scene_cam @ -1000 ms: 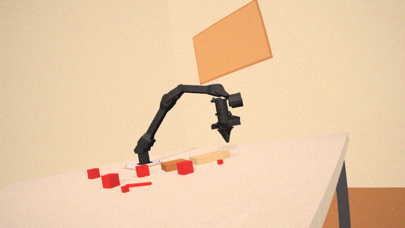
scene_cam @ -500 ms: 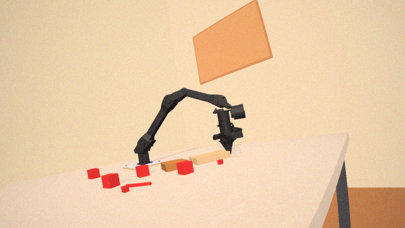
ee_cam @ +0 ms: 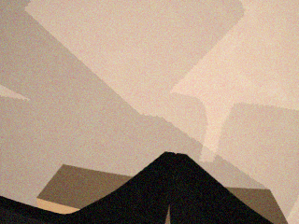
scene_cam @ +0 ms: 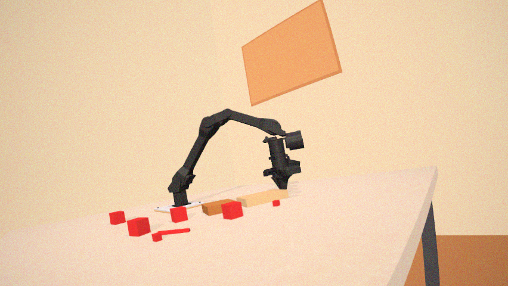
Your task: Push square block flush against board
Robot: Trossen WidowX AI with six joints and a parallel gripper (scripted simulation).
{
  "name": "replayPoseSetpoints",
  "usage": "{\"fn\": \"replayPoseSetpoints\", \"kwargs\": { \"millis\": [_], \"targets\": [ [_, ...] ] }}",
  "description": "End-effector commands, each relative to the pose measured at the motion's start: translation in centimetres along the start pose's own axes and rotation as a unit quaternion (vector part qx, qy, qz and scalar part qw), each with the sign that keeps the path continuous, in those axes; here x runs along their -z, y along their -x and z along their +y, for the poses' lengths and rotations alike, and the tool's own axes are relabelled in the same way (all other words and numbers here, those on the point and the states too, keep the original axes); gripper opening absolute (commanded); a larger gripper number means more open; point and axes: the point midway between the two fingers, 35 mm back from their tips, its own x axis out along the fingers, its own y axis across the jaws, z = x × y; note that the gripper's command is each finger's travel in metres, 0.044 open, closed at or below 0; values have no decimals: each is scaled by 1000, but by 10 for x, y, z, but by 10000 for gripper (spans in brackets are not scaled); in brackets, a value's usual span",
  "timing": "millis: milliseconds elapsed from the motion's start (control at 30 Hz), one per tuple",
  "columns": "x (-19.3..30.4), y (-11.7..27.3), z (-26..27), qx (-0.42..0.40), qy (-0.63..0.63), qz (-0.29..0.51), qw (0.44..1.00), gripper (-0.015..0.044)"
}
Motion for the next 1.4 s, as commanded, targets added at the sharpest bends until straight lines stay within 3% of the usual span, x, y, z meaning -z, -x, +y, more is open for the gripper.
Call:
{"fn": "replayPoseSetpoints", "kwargs": {
  "millis": [0, 467, 1367],
  "targets": [
    [8, -1, -1, -1, 0, 2, 1000, 0],
    [25, -2, -1, -1, 0, 3, 1000, 0],
    [-18, 0, -1, -1, 0, 1, 1000, 0]
  ]
}}
